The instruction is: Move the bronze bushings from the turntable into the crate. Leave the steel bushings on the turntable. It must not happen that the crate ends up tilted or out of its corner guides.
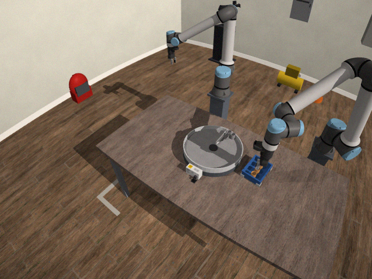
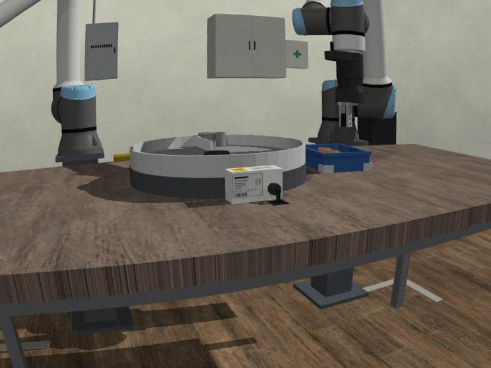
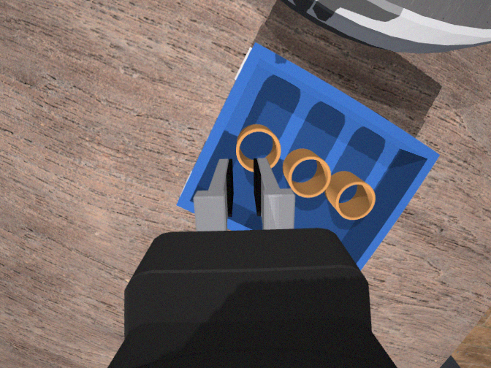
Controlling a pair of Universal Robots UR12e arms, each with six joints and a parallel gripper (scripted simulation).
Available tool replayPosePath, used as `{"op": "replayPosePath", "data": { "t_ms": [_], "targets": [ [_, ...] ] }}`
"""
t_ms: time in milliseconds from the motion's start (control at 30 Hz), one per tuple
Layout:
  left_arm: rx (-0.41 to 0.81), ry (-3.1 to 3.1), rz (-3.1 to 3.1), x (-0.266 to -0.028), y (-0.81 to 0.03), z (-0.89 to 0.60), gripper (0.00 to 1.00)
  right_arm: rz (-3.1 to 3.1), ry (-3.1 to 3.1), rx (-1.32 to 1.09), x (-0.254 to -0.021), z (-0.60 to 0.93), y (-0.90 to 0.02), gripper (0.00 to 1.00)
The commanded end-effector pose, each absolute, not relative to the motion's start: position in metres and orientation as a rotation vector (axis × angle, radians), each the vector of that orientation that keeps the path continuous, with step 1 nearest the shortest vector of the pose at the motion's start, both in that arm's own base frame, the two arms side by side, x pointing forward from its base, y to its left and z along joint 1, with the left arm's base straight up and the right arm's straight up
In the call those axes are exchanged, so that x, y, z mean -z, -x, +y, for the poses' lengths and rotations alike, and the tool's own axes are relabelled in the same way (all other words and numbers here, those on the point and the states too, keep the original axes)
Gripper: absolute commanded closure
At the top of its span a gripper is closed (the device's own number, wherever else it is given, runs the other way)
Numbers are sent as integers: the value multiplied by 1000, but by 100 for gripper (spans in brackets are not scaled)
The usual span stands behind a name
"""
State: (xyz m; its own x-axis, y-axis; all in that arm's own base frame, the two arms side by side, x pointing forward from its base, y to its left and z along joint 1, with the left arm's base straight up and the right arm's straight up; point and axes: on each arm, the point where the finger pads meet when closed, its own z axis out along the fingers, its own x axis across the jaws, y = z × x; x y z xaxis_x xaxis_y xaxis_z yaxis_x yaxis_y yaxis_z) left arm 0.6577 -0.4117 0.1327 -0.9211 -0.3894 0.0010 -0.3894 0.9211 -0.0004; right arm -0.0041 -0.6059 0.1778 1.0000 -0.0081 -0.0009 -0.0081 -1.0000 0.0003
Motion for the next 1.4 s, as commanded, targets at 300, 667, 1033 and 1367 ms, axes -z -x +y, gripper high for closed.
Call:
{"op": "replayPosePath", "data": {
  "t_ms": [300,667,1033,1367],
  "targets": [
    [-11,-625,-3082,-138,-660,-413,62,-13,-3141,0,-177,-604,5,0],
    [-13,-625,-3082,-207,-660,-413,0,-13,-3141,0,-177,-604,5,0],
    [-3,-624,-3078,-224,-659,-412,0,-13,-3141,0,-177,-604,5,0],
    [-10,-624,-3081,-227,-659,-412,0,-13,-3141,0,-177,-604,5,0]
  ]
}}
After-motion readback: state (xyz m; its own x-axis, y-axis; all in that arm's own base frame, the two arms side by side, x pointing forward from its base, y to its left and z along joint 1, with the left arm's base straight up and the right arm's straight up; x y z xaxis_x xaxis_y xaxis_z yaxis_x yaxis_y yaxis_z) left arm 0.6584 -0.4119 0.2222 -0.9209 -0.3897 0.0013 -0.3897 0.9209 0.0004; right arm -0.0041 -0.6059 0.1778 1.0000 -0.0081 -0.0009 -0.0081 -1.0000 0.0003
